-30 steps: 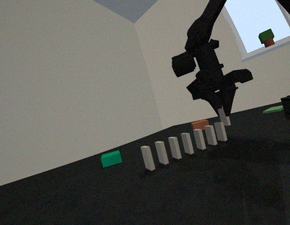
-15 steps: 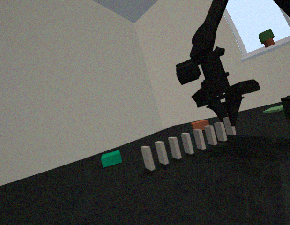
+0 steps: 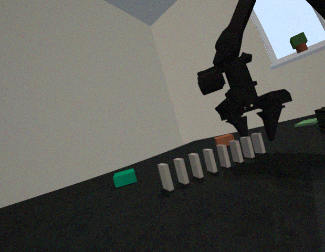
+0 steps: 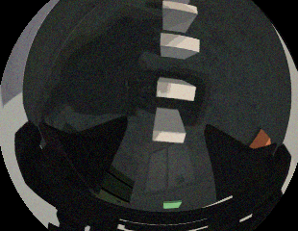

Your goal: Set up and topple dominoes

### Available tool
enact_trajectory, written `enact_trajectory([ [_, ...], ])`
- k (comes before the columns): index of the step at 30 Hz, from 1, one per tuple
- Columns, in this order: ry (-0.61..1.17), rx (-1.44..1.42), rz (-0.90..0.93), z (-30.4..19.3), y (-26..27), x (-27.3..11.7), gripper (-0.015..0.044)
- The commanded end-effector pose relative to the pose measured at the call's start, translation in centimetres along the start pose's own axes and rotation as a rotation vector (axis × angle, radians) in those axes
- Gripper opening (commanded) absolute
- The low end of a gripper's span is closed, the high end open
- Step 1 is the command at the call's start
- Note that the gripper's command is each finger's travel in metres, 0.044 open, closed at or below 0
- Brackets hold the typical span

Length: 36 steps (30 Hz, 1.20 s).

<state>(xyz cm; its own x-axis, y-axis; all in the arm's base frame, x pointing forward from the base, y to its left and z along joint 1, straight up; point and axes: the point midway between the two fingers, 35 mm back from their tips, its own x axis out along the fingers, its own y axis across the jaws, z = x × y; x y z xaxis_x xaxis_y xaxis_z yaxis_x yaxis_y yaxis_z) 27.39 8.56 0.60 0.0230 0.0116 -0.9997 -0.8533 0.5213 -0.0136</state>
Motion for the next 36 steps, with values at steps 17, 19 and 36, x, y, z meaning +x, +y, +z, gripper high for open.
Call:
enact_trajectory([
  [17,0.0,0.0,0.0,0.0,0.0,-13.1,0.044],
  [19,0.0,0.069,-0.001,-0.1,-0.1,-12.8,0.0387],
  [36,0.003,1.576,-0.004,-3.9,0.0,-6.8,0.0],
])
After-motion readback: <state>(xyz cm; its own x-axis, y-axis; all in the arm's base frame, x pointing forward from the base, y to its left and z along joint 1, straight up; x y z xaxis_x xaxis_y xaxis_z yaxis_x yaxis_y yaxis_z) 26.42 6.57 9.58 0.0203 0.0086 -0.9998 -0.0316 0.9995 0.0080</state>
